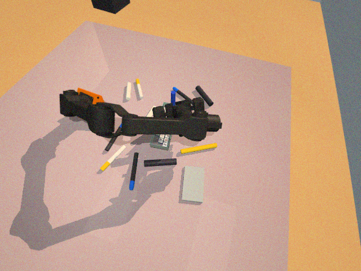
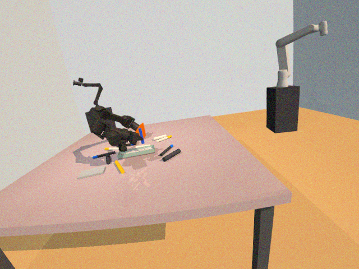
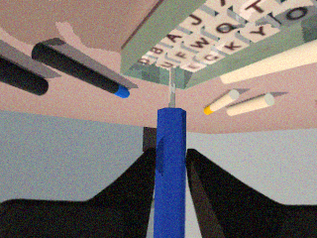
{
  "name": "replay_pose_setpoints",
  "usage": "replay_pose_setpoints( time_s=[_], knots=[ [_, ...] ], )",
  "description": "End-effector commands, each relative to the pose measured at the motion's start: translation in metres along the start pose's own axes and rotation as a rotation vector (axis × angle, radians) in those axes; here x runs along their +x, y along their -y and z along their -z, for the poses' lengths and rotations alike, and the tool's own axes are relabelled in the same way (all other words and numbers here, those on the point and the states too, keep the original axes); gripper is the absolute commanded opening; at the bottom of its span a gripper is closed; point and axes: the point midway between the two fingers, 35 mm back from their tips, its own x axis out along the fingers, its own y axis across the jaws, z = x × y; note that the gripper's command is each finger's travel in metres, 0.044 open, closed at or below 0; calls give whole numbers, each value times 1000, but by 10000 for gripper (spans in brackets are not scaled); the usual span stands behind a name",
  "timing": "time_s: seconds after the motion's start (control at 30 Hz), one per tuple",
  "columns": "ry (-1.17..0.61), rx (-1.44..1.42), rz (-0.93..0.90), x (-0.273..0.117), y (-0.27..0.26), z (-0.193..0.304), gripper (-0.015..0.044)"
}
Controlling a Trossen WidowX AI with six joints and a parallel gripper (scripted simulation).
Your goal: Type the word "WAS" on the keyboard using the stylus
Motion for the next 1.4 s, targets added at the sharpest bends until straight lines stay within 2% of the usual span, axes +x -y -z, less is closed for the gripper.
replay_pose_setpoints(
  time_s=[0.0,0.1,0.13,1.37],
  knots=[
    [1,-4,3,3,0,-5,0],
    [1,-3,3,5,-1,-7,79],
    [1,-3,3,5,-1,-7,81],
    [2,-3,3,10,-1,-18,81]
  ],
)
